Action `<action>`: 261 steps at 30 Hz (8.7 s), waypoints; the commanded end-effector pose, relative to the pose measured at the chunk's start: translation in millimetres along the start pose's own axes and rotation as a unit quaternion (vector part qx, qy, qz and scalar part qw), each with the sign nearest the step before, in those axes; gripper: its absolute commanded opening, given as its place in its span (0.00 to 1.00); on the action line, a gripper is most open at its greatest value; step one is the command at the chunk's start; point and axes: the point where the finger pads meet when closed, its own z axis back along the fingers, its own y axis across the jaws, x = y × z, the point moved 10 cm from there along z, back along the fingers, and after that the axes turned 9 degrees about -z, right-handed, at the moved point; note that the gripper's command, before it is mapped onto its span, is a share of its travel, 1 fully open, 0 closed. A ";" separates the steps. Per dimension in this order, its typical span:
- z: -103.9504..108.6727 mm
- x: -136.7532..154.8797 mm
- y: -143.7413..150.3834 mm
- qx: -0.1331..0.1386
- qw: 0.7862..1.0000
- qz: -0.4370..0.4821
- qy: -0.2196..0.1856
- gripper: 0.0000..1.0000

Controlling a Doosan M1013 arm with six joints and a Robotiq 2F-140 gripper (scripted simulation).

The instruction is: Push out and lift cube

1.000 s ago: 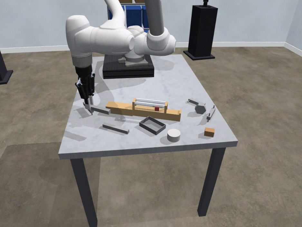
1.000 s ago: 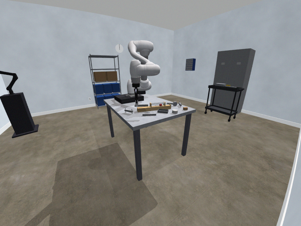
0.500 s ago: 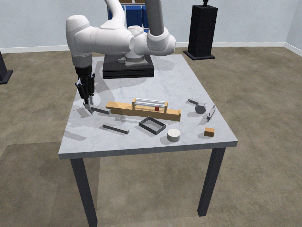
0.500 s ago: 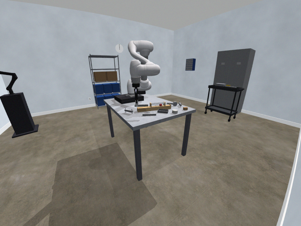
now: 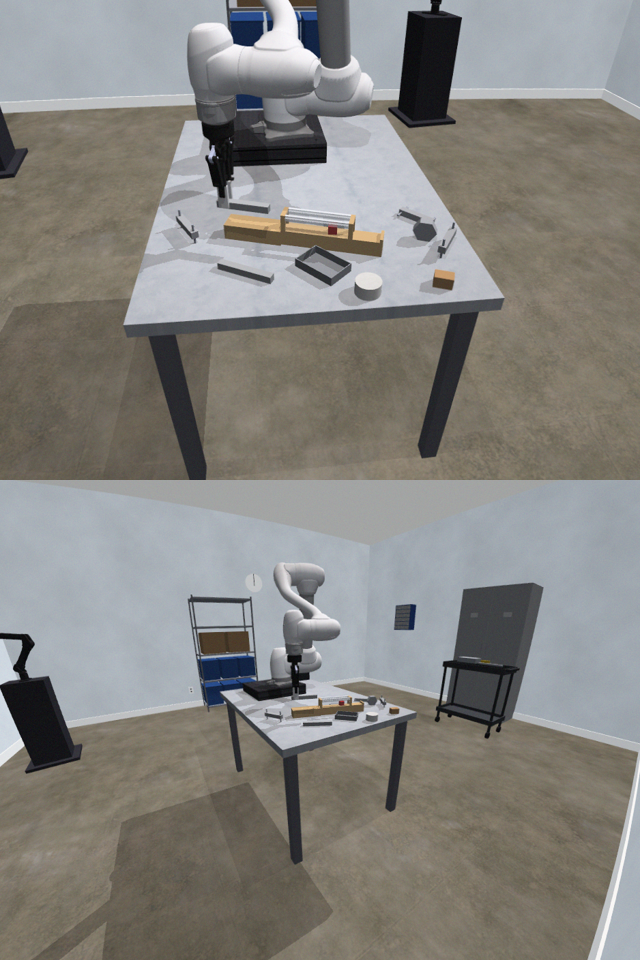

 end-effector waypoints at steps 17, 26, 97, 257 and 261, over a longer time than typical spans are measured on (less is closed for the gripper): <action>-43.6 -6.9 -41.3 0.004 1.000 0.007 0.002 0.00; -59.4 -7.0 -41.1 0.004 1.000 0.007 0.002 0.00; -63.8 -43.3 -47.4 0.004 1.000 0.007 0.002 0.00; 3.8 -113.7 -46.8 0.004 1.000 -0.001 0.002 0.23; 4.8 -111.3 40.3 0.004 0.998 -0.068 0.002 0.23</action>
